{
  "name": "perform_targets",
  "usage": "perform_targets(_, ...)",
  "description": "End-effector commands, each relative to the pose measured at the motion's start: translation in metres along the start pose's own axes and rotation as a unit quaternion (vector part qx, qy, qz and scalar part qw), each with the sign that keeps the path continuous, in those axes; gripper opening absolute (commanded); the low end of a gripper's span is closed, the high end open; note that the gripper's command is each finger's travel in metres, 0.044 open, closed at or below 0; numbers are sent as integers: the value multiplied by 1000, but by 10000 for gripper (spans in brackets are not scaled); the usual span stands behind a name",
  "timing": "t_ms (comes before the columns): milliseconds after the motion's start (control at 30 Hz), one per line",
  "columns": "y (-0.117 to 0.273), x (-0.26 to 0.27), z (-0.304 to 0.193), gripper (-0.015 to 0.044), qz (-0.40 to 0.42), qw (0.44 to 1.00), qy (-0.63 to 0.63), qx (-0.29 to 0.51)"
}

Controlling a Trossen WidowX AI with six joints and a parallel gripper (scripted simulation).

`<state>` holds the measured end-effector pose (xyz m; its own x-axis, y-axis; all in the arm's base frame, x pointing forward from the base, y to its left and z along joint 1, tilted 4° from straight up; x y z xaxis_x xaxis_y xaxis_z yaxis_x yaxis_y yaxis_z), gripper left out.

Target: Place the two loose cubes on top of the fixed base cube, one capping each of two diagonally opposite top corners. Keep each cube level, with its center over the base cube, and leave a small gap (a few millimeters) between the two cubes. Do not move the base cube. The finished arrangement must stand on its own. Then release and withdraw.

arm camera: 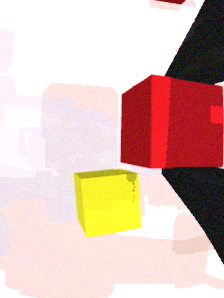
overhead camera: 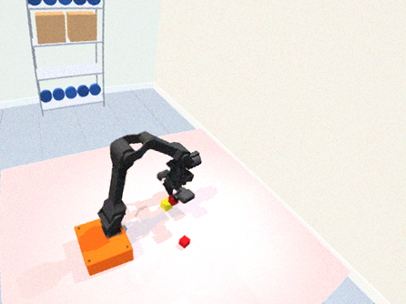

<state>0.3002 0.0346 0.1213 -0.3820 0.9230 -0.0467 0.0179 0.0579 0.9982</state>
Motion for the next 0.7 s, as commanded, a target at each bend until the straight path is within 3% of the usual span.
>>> perform_targets(0, -4, 6, 1, 105, 2, 997, 74, 1)
perform_targets(667, -15, 34, 3, 105, 3, 906, 424, 0)
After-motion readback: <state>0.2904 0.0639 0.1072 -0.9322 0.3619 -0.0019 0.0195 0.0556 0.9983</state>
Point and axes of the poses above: the point midway between the two fingers, 35 mm back from their tips, its own y axis back along the fingers, its own x axis across the jaws, z = x × y, the point moved 8 cm from there along y, back along the fingers, and after that the axes turned 14 degrees about y, right-handed, at the moved point
